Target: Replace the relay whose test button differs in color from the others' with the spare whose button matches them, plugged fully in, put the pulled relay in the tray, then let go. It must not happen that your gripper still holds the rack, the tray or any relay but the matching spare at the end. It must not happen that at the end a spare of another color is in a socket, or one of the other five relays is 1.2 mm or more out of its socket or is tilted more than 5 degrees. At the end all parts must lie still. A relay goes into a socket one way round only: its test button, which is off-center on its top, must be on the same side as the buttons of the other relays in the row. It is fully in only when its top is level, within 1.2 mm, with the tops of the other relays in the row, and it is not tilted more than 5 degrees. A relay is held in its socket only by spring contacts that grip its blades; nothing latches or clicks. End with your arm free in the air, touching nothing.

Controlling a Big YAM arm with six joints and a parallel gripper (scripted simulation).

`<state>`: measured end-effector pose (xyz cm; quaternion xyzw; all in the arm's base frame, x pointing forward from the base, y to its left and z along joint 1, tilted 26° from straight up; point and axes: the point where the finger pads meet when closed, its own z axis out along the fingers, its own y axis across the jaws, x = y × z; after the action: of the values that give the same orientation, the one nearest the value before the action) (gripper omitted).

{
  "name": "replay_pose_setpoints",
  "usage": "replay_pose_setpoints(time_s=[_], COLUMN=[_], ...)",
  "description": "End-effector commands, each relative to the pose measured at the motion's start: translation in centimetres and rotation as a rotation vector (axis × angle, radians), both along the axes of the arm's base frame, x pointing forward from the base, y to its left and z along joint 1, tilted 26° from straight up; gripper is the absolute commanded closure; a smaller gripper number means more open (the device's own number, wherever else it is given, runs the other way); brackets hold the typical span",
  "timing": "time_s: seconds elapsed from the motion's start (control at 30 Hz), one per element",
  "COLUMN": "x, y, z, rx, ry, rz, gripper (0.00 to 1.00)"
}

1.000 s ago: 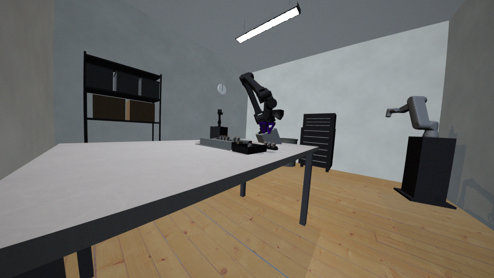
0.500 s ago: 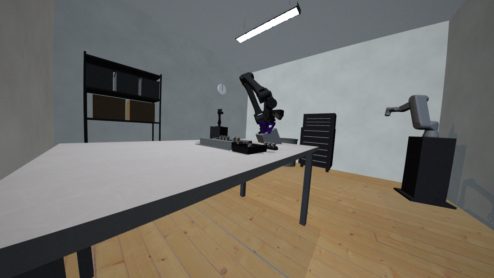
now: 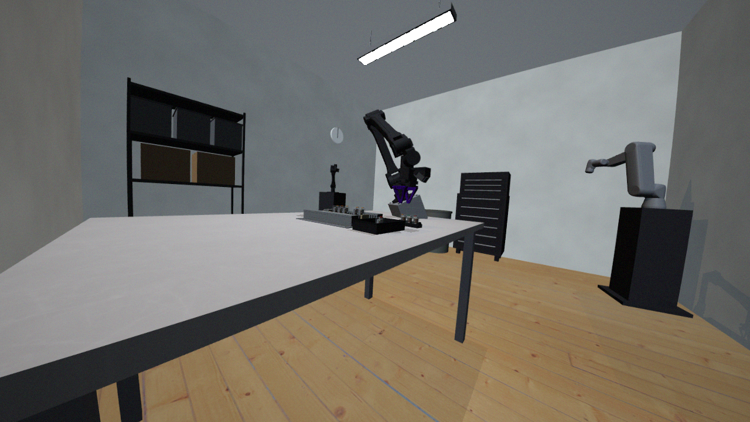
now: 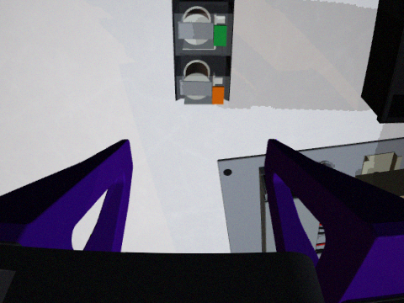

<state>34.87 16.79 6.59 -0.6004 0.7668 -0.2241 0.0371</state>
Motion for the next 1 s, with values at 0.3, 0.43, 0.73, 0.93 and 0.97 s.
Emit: replay_pose_setpoints(time_s=[0.3,0.43,0.73,0.93,0.97], x=[1.25,1.28,1.27,1.25,1.25], y=[1.00,1.03,1.02,1.01,1.01], z=[0.99,0.93,0.87,0.85,0.85], rx=[0.026,0.026,0.024,0.023,0.023], ry=[-0.031,-0.030,-0.028,-0.027,-0.027], rz=[0.009,0.009,0.009,0.009,0.009], gripper=[0.41,0.41,0.41,0.41,0.41])
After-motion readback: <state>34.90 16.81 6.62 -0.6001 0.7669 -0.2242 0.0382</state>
